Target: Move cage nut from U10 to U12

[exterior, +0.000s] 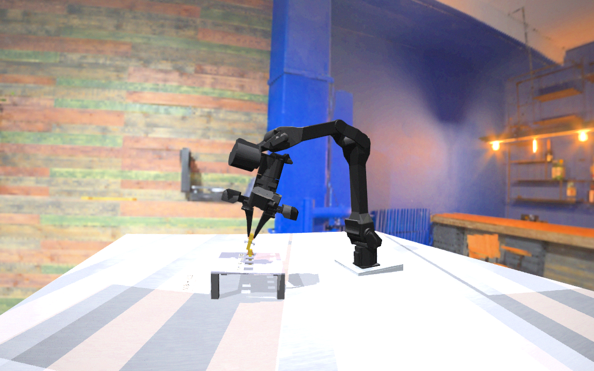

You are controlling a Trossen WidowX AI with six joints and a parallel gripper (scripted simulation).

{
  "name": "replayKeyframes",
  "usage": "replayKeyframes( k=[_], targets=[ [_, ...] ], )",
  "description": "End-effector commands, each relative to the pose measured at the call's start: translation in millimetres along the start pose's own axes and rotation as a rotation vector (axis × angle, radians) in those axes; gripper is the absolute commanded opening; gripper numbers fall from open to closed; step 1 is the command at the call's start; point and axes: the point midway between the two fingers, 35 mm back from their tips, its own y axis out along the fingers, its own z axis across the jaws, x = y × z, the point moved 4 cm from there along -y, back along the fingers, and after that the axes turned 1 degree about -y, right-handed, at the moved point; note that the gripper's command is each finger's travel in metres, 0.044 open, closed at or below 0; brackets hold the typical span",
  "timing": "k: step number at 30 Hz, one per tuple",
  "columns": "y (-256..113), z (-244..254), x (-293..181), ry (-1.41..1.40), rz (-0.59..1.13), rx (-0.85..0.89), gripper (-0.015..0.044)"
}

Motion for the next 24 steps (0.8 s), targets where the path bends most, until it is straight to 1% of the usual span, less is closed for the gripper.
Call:
replayKeyframes(
  k=[1, 24],
  targets=[
    [-3.6, 2.0, -6.9, -0.008, -0.010, -0.012, 0.0031],
    [2.4, -4.0, -6.6, -0.012, -0.009, 0.076, 0.0031]
  ],
)
